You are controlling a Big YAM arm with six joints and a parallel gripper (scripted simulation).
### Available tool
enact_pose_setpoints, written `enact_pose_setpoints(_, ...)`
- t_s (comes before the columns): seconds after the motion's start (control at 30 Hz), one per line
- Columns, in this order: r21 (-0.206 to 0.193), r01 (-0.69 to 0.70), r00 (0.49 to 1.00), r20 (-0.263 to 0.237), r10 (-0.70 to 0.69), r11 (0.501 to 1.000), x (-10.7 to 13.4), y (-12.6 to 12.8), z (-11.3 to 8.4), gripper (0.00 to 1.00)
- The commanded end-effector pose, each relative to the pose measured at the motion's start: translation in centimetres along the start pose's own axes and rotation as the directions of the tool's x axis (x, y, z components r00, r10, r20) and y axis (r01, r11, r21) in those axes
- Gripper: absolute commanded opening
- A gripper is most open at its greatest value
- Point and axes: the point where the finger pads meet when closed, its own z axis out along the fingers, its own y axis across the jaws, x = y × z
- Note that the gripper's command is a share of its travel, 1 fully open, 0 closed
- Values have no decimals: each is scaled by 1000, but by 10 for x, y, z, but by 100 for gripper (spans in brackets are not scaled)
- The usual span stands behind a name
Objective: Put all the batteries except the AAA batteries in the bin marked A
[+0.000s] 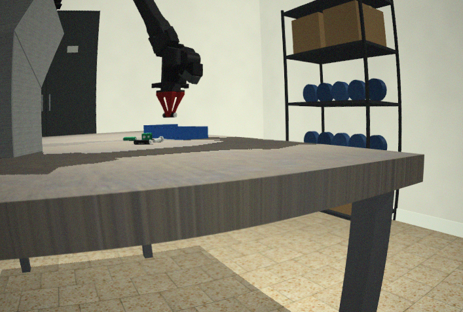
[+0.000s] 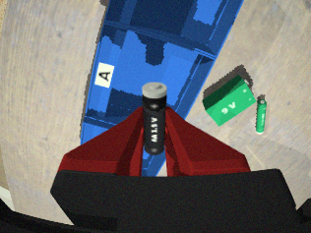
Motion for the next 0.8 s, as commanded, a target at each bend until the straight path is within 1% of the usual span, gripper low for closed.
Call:
enact_pose_setpoints(0.0,-16,-155,988,12,155,988,-8,-1,-2,9)
enact_pose_setpoints(0.1,-18,-229,973,14,229,973,-10,-2,-2,9)
enact_pose_setpoints(0.17,-18,-229,973,14,229,973,-10,-2,-2,9)
enact_pose_setpoints(0.2,-24,-289,957,18,290,957,-10,-1,-3,9)
enact_pose_setpoints(0.27,-30,-331,943,22,332,943,-11,-1,-3,9)
enact_pose_setpoints(0.57,-39,-302,953,10,303,952,6,9,-5,9)
enact_pose_setpoints(0.63,-45,-303,953,10,303,952,5,13,-7,9)
enact_pose_setpoints(0.67,-43,-311,950,13,312,950,1,12,-7,9)
enact_pose_setpoints(0.73,-43,-311,950,13,312,950,1,12,-7,9)
enact_pose_setpoints(0.77,-29,-314,949,16,315,949,-3,6,-4,9)
